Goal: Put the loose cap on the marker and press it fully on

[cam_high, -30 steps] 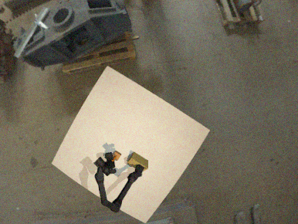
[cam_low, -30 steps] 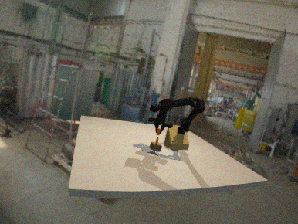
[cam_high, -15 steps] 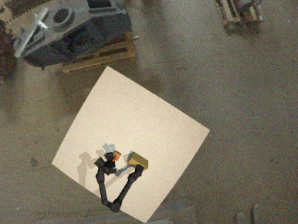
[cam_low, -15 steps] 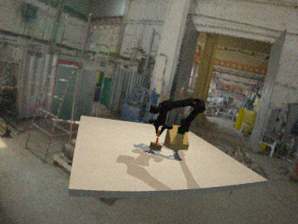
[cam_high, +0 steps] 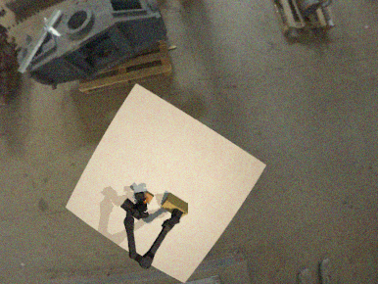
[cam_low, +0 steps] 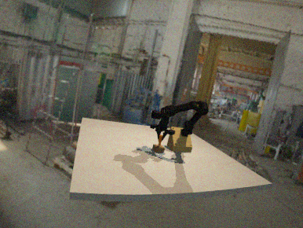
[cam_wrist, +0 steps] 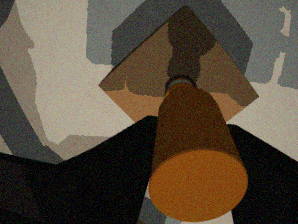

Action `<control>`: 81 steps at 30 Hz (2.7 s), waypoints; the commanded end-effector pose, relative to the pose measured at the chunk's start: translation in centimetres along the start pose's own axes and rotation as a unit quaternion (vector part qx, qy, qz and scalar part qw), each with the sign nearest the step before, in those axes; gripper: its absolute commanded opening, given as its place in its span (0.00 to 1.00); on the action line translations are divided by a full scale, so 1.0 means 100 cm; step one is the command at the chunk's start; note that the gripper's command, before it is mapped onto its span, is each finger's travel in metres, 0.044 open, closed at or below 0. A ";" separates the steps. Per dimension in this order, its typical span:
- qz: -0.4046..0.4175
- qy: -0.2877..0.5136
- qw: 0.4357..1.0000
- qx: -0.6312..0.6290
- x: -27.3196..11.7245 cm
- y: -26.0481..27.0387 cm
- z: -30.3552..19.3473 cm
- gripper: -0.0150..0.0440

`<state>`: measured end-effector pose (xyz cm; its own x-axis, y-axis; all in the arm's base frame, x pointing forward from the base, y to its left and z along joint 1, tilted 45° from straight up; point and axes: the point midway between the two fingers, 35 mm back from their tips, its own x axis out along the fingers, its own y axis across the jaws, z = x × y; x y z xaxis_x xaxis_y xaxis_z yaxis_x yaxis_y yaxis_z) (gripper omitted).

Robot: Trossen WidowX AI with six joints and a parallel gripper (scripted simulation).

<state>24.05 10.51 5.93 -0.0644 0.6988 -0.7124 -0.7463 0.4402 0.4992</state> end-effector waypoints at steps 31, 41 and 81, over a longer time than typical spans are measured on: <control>0.001 0.001 1.000 0.000 0.023 0.002 -0.001 0.65; 0.001 0.001 1.000 0.000 0.023 0.002 -0.001 1.00; 0.001 0.001 0.932 0.363 -0.042 -0.003 -0.003 0.25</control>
<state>24.32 7.28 8.68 -0.0683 0.6970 -0.7139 -0.1153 0.7052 0.6995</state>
